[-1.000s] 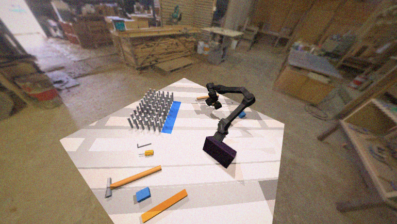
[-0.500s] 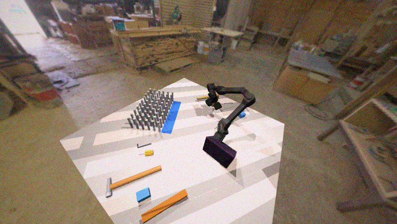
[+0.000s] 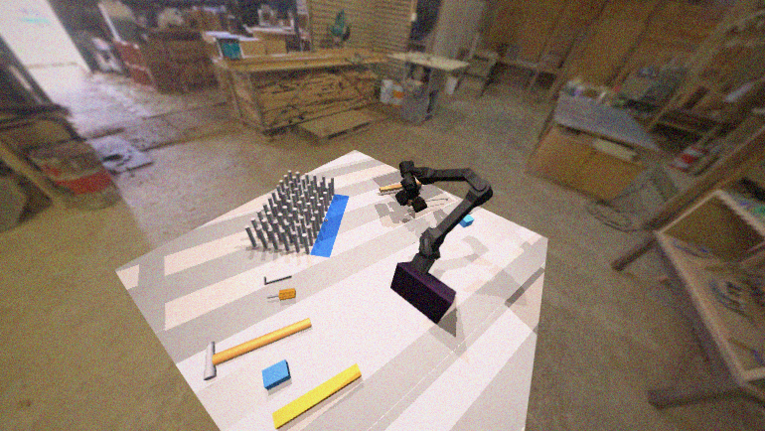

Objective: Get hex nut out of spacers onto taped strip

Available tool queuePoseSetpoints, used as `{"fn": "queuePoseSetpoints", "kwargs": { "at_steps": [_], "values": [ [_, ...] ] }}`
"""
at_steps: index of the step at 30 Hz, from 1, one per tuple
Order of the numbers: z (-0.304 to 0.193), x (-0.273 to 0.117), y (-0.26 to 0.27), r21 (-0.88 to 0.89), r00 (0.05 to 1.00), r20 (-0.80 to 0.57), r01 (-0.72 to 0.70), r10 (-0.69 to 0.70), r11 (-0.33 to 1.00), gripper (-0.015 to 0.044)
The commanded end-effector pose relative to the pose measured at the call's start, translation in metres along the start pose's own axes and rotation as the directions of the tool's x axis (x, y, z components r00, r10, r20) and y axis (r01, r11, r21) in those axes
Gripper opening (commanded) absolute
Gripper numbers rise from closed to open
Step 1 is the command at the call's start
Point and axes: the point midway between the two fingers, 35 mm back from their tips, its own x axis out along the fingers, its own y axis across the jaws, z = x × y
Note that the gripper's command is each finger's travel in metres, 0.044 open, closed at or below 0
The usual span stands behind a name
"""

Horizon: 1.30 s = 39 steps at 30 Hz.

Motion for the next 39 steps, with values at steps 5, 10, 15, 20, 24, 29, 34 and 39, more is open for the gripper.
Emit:
{"fn": "queuePoseSetpoints", "kwargs": {
  "at_steps": [5, 10, 15, 20, 24, 29, 34, 39],
  "values": [
    [0.001, 0.003, 0.001, -0.006, 1.0, 0.001, 0.002, -0.002, 1.0, 0.0],
    [0.002, 0.004, 0.002, -0.006, 1.0, 0.001, 0.004, -0.004, 1.0, 0.0],
    [0.003, 0.006, 0.002, -0.006, 1.0, 0.0, 0.005, -0.005, 1.0, 0.0],
    [0.003, 0.008, 0.002, -0.006, 1.0, -0.001, 0.007, -0.007, 1.0, 0.0],
    [0.003, 0.009, 0.003, -0.006, 1.0, -0.001, 0.009, -0.009, 1.0, 0.0],
    [0.004, 0.01, 0.003, -0.006, 1.0, -0.002, 0.01, -0.01, 1.0, 0.0],
    [0.004, 0.012, 0.003, -0.006, 1.0, -0.003, 0.012, -0.013, 1.0, 0.0],
    [0.004, 0.014, 0.004, -0.007, 1.0, -0.004, 0.015, -0.015, 1.0, 0.0]
  ]
}}
